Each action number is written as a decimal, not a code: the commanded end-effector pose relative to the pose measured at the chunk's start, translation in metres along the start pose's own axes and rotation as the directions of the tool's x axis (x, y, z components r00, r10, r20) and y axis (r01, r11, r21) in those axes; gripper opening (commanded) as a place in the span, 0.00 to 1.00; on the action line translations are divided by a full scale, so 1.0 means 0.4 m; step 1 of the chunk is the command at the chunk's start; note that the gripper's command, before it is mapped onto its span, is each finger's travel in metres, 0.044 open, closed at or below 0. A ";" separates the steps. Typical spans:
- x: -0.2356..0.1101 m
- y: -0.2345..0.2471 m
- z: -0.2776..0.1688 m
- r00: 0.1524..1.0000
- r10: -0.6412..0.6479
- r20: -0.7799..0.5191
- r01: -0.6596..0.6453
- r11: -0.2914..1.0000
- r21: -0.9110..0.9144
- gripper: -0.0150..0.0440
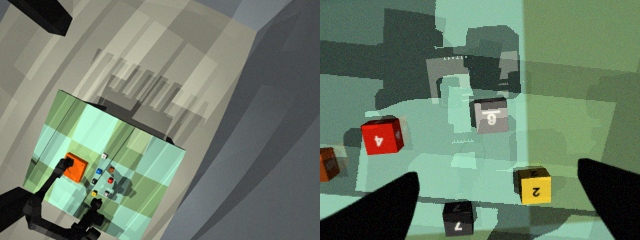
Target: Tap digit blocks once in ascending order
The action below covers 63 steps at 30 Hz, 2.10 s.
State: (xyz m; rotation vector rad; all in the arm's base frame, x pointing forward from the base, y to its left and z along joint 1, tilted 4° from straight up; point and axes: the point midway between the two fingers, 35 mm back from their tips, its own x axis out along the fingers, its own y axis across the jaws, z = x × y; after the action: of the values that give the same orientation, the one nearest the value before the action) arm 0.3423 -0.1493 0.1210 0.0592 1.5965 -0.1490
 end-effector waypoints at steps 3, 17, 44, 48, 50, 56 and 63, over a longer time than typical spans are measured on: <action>0.001 -0.001 -0.001 1.000 0.000 -0.003 0.000 1.000 -0.004 0.93; -0.015 0.462 -0.114 1.000 0.020 -0.001 -0.020 1.000 -0.005 0.93; 0.196 0.696 -0.332 1.000 0.023 -0.014 -0.023 1.000 -0.005 0.40; 0.196 0.696 -0.332 1.000 0.023 -0.014 -0.023 1.000 -0.005 0.29; 0.196 0.696 -0.332 1.000 0.023 -0.014 -0.023 1.000 -0.005 0.29; 0.196 0.696 -0.332 1.000 0.023 -0.014 -0.023 1.000 -0.005 0.29; 0.210 0.697 -0.332 1.000 0.023 -0.014 -0.023 1.000 -0.005 0.29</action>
State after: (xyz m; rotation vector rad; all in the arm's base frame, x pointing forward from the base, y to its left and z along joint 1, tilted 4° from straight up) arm 0.2455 0.1396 0.0288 0.0703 1.6044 -0.1239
